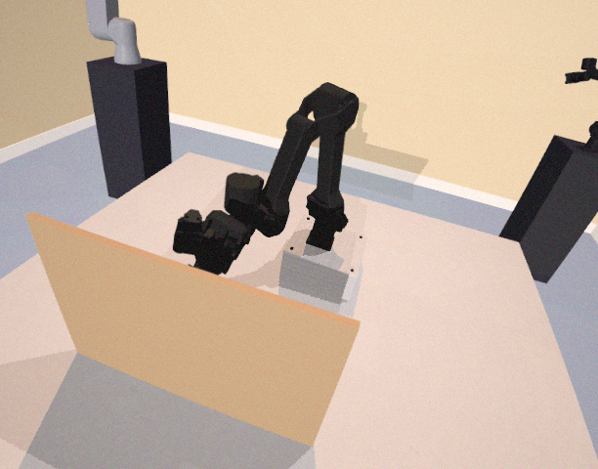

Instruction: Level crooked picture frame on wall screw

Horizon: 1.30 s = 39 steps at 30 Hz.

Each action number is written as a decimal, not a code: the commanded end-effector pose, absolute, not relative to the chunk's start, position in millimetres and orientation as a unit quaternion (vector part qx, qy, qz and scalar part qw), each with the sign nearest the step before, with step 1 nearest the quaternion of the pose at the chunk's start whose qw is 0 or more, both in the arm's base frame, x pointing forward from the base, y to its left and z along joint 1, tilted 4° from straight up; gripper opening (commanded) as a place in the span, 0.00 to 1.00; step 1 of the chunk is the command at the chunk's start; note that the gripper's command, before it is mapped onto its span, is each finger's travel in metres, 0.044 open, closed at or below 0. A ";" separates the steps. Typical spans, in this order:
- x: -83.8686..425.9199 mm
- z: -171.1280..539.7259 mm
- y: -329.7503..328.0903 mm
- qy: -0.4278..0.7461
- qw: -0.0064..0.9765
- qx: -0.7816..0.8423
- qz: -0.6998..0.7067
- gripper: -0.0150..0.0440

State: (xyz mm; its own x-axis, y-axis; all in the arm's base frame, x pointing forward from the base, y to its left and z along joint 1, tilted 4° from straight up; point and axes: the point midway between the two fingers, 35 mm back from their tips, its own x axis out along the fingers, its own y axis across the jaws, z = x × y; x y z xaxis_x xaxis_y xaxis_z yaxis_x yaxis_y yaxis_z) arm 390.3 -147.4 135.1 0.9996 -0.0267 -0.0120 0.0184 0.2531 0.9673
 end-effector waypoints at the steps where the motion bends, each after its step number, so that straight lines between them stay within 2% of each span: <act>1: 390.7 136.0 -147.7 -0.006 0.792 0.610 -0.011 0.25; 39: 390.3 129.7 -150.3 -0.006 0.791 0.612 -0.013 0.25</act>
State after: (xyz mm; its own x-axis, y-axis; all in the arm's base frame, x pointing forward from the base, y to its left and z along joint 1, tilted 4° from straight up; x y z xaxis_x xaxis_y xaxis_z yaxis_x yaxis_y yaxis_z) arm 390.3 -150.2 130.0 0.9996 -0.0282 -0.0064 0.0134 0.2556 0.9667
